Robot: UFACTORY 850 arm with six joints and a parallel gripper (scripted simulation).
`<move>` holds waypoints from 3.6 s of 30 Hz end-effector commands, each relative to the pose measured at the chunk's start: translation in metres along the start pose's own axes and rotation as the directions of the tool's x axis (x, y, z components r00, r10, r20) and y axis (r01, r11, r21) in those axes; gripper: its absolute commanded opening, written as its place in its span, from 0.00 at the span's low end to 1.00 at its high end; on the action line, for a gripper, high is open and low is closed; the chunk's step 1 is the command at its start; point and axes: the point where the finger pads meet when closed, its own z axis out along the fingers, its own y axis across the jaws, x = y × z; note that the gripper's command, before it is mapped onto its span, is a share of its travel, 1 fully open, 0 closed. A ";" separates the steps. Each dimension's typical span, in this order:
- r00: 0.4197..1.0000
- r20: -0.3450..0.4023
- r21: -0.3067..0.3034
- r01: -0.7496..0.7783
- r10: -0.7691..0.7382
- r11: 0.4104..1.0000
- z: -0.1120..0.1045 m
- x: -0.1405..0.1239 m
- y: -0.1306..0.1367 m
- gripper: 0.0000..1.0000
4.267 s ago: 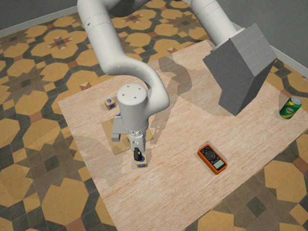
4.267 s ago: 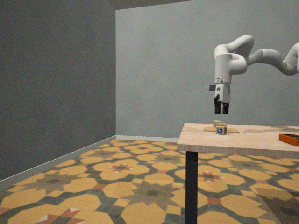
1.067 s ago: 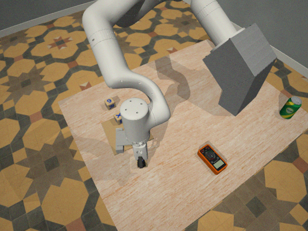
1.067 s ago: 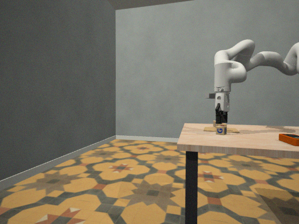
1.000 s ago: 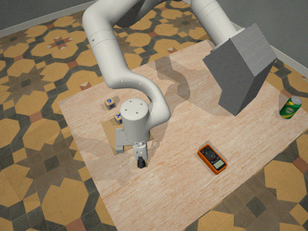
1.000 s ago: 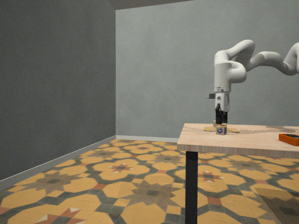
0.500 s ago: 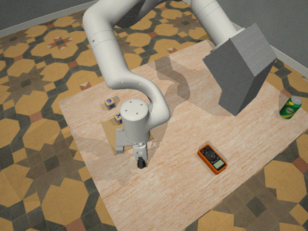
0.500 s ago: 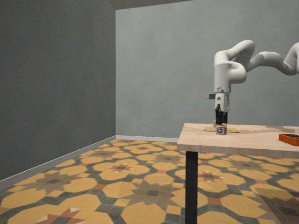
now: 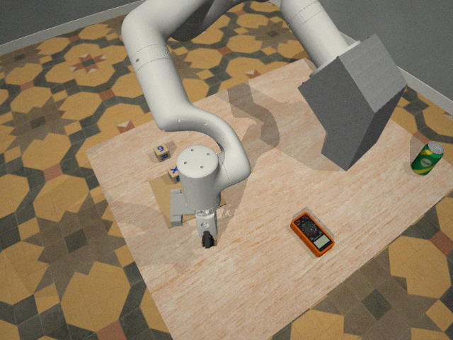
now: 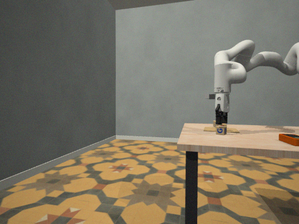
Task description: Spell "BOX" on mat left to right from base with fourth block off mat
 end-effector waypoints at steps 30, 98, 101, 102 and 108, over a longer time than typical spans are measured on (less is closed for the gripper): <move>1.000 -0.001 0.001 -0.001 0.001 1.000 -0.001 0.001 -0.001 0.87; 1.000 -0.001 0.001 -0.001 0.001 1.000 0.050 0.001 -0.001 0.87; 1.000 -0.001 0.001 -0.001 0.001 1.000 0.050 0.001 -0.001 0.87; 1.000 -0.001 0.001 -0.001 0.001 1.000 0.050 0.001 -0.001 0.87; 1.000 -0.001 0.001 -0.001 0.001 1.000 0.050 0.001 -0.001 0.87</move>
